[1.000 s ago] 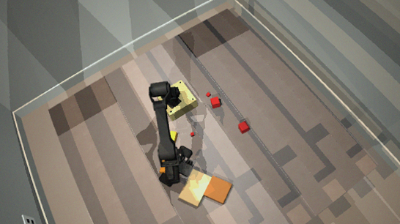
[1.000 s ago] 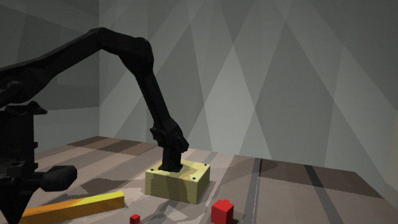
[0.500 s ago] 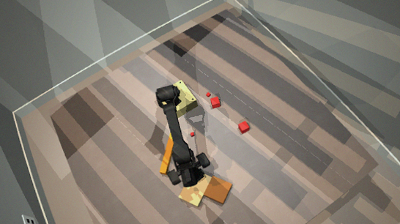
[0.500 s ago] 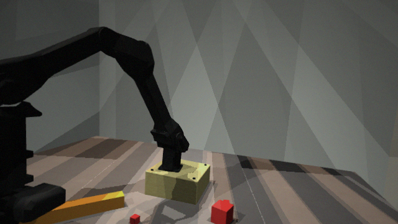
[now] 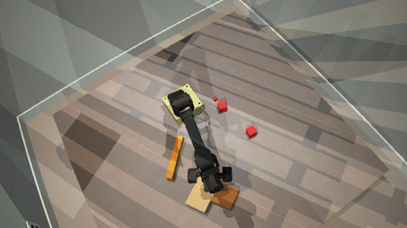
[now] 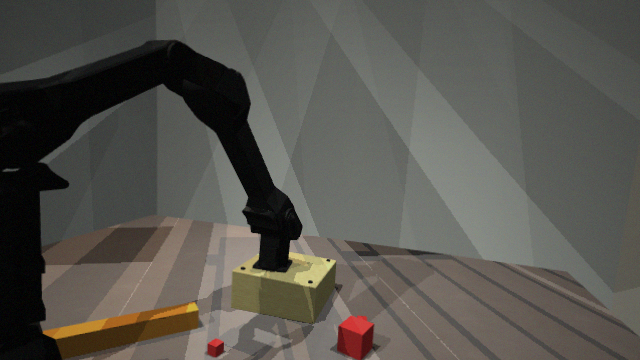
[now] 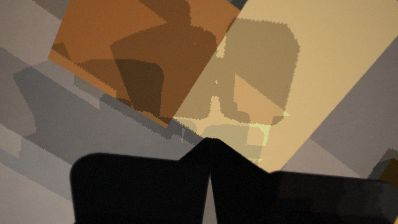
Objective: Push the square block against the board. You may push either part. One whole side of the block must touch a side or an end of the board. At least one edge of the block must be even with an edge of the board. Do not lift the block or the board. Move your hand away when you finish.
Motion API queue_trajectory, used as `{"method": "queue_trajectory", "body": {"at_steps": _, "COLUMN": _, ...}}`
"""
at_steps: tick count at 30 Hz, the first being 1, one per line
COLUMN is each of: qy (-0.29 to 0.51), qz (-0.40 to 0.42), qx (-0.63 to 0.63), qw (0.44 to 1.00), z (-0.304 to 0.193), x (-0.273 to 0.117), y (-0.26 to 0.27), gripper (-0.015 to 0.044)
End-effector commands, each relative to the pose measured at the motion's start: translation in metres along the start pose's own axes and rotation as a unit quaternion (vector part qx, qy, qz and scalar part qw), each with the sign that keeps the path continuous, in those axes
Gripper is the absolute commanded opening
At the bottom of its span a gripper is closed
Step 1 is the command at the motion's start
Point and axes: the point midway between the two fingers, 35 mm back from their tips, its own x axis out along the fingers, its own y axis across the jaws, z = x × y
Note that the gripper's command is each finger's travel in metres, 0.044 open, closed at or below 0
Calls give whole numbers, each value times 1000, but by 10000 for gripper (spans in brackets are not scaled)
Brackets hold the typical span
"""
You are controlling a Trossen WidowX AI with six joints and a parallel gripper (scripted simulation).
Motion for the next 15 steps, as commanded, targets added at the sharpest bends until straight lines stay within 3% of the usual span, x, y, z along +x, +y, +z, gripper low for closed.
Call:
{"method": "queue_trajectory", "body": {"at_steps": 1, "qy": 2, "qz": 2, "qx": 69, "qw": 998, "z": 0, "x": 1, "y": 18, "gripper": 0}}
{"method": "queue_trajectory", "body": {"at_steps": 15, "qy": 4, "qz": 2, "qx": 306, "qw": 952, "z": -9, "x": 1, "y": 78, "gripper": 0}}
